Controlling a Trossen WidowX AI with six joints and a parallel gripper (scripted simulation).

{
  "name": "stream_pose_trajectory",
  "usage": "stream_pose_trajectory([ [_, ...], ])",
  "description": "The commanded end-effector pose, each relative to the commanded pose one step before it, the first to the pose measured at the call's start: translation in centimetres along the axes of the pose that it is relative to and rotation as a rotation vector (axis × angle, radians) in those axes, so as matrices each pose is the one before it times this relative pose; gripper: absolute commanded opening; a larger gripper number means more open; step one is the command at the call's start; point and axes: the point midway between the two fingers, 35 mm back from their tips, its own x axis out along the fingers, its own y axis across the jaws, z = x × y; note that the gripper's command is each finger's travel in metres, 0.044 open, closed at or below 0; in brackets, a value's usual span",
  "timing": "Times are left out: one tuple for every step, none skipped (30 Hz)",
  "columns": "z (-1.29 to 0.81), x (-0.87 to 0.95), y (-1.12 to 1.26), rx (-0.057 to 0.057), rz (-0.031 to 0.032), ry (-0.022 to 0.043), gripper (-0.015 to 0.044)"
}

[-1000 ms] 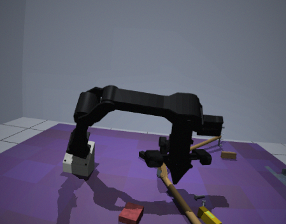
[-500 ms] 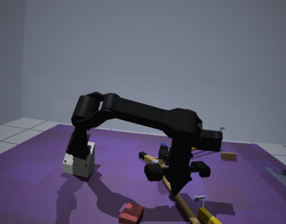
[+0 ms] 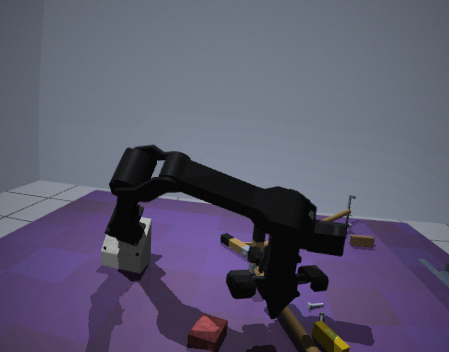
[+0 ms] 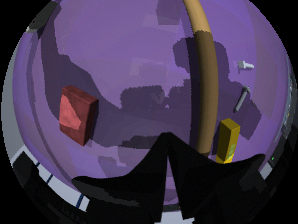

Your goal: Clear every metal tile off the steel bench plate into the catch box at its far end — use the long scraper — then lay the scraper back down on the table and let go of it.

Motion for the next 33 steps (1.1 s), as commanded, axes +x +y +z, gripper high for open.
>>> stream_pose_trajectory([
  [0.127,1.273,0.27,-0.0119,0.00662,-0.00109,0.0],
  [-0.001,0.244,0.033,-0.0011,0.00021,0.0005,0.0],
  [0.0,0.244,0.035,-0.0011,0.00023,0.00052,0.0],
  [0.0,0.243,0.037,-0.0011,0.00025,0.00054,0.0],
  [0.001,0.243,0.04,-0.0011,0.00026,0.00056,0.0],
  [0.001,0.242,0.042,-0.0011,0.00028,0.00058,0.0],
  [0.002,0.242,0.044,-0.0011,0.0003,0.0006,0.0],
  [0.003,0.241,0.046,-0.0011,0.00031,0.00063,0.0],
  [0.003,0.241,0.048,-0.0011,0.00033,0.00065,0.0],
  [0.003,0.197,0.041,-0.0009,0.00028,0.00055,0.0],
  [0.002,0.119,0.025,-0.0006,0.00018,0.00034,0.0],
  [-0.005,-0.001,-0.016,0.0,-0.00001,0.0,0.0],
  [-0.009,-0.002,-0.032,0.0,-0.00002,-0.00001,0.0],
  [-0.014,-0.003,-0.048,0.0,-0.00002,-0.00001,0.0],
  [-0.018,-0.004,-0.063,0.0,-0.00003,-0.00002,0.0],
  [-0.022,-0.005,-0.079,0.0,-0.00004,-0.00002,0.0],
  [-0.026,-0.006,-0.091,0.0,-0.00004,-0.00003,0.0],
  [-0.027,-0.006,-0.097,0.0,-0.00005,-0.00003,0.0],
  [-0.026,-0.006,-0.097,0.0,-0.00005,-0.00003,0.0],
  [-0.026,-0.006,-0.097,0.0,-0.00005,-0.00003,0.0],
  [-0.026,-0.006,-0.097,0.0,-0.00005,-0.00003,0.0],
  [-0.025,-0.006,-0.098,0.0,-0.00005,-0.00003,0.0],
  [-0.025,-0.006,-0.098,0.0,-0.00005,-0.00003,0.0],
  [-0.025,-0.006,-0.098,0.0,-0.00005,-0.00003,0.0],
  [-0.024,-0.006,-0.098,0.0,-0.00005,-0.00003,0.0],
  [-0.024,-0.006,-0.097,0.0,-0.00005,-0.00003,0.0],
  [-0.023,-0.006,-0.098,0.0,-0.00005,-0.00003,0.0],
  [-0.023,-0.005,-0.098,0.0,-0.00005,-0.00003,0.0],
  [-0.023,-0.005,-0.098,0.0,-0.00004,-0.00002,0.0],
  [-0.022,-0.005,-0.098,0.0,-0.00004,-0.00002,0.0],
  [-0.022,-0.005,-0.098,0.0,-0.00004,-0.00002,0.0],
  [-0.021,-0.005,-0.099,0.0,-0.00004,-0.00002,0.0],
  [-0.021,-0.005,-0.099,0.0,-0.00004,-0.00002,0.0],
])
